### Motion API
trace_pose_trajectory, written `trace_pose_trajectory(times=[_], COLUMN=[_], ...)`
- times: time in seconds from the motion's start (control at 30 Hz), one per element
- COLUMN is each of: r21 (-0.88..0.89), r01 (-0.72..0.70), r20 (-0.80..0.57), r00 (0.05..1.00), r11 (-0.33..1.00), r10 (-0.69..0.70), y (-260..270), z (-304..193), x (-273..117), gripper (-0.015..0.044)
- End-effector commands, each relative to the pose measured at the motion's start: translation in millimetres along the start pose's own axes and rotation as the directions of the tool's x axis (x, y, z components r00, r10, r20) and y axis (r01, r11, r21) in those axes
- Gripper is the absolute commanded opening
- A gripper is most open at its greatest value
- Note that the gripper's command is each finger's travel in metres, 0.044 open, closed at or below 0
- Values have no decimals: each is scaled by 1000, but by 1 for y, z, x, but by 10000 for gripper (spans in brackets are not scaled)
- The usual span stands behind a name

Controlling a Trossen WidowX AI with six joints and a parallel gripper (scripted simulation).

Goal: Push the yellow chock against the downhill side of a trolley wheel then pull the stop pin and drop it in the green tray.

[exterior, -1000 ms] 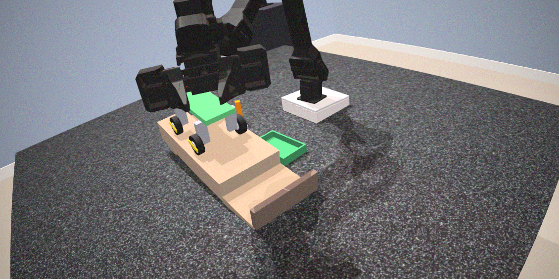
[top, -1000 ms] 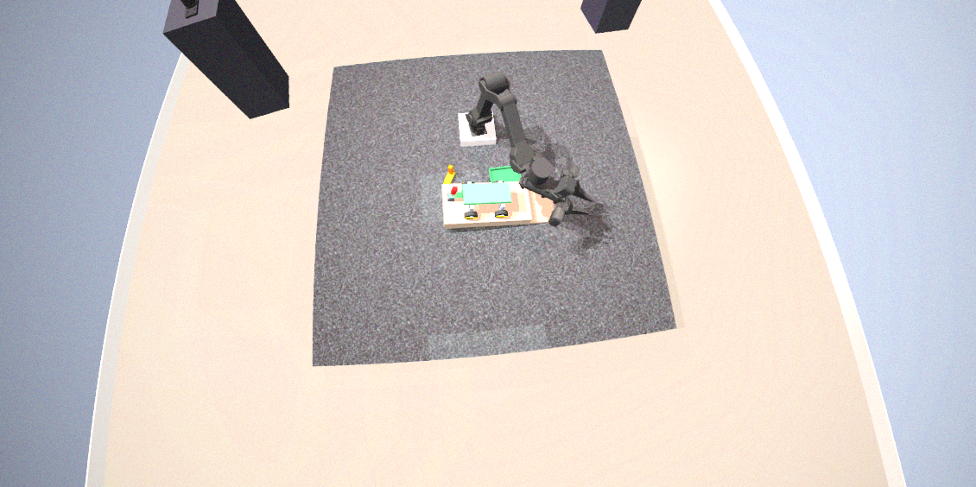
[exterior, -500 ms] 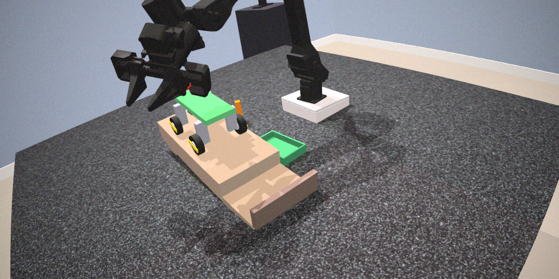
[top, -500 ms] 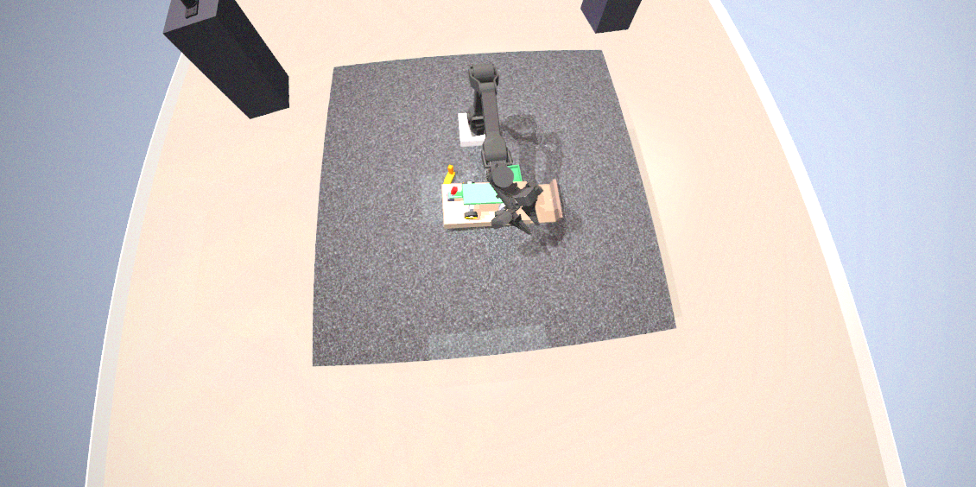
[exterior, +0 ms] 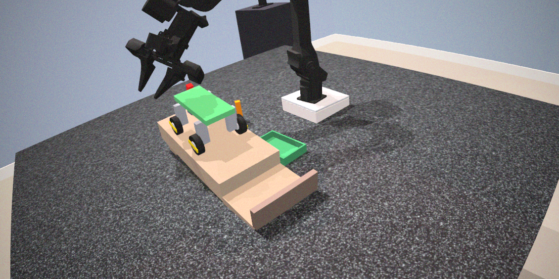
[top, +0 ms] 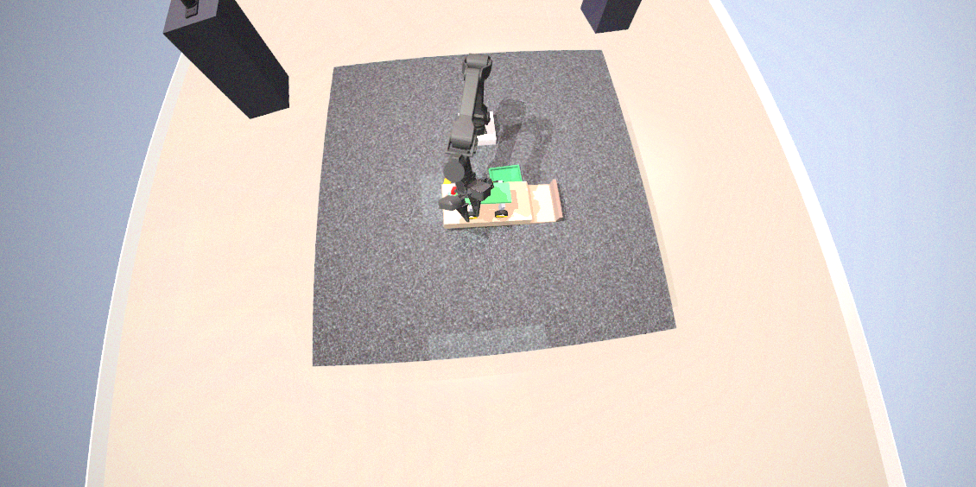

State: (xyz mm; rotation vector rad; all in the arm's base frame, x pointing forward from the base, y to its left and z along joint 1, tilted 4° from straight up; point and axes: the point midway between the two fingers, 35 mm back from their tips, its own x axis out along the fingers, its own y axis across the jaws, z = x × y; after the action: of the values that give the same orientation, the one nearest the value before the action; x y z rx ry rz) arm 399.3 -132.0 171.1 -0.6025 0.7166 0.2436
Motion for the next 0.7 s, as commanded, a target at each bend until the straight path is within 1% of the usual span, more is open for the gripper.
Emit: trace_pose_trajectory(times=[0.0, 0.13, 0.27, 0.4, 0.5, 0.67], r21=[-41, -75, -36, -39, -53, -64], r01=[-2, -46, -3, -67, -153, -398], r20=[-130, -269, -287, -366, -424, -541], r00=[992, 963, 958, 929, 898, 784], r11=[999, 996, 999, 997, 987, 915], r10=[-3, 24, -7, 48, 117, 304], y=[-6, -5, -13, 2, 19, 66], z=[-39, -81, -95, -116, -129, -158], x=[-23, -50, -50, -60, -70, -101], gripper=[190, 190, 190, 190, 190, 190])
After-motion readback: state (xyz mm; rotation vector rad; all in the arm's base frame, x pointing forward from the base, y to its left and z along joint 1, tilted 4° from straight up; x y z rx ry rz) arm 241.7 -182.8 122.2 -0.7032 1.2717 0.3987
